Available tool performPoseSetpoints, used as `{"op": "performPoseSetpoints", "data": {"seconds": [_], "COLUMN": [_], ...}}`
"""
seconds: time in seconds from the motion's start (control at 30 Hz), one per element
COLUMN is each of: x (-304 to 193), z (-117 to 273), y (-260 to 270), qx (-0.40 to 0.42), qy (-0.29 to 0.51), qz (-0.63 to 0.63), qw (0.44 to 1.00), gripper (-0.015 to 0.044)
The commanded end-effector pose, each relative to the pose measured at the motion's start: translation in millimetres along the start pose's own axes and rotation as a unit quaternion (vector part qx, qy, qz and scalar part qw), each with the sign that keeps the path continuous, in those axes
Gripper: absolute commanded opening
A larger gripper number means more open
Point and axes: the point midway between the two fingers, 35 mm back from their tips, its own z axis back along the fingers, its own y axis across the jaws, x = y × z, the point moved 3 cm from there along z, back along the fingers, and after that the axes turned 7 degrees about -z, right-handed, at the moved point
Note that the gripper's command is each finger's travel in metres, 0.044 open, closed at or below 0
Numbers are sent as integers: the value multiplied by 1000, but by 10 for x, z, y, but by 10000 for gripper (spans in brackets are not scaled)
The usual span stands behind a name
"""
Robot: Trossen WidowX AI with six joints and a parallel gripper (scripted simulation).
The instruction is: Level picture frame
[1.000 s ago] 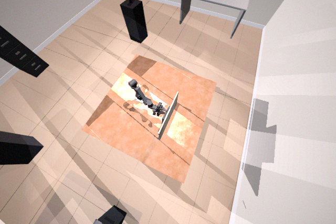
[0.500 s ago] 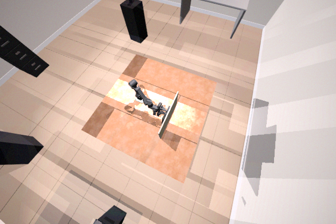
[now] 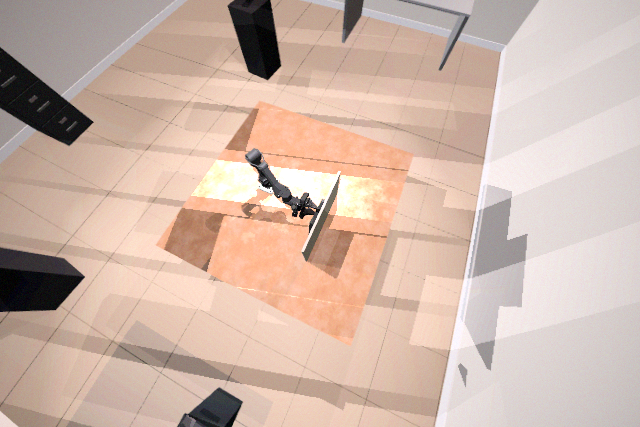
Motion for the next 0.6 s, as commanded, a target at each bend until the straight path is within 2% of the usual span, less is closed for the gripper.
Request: {"op": "performPoseSetpoints", "data": {"seconds": [0.0,0.07,0.3,0.5,0.57], "x": [10,10,10,10,10], "z": [-6,-6,-6,-6,-6], "y": [-4,-4,-4,-4,-4], "qx": [0,0,0,0,0], "qy": [-2,-2,-2,-2,-2], "qz": [-2,-2,-2,-2,-2], "qw": [1000,1000,1000,1000,1000], "gripper": [260,260,76,36,0]}}
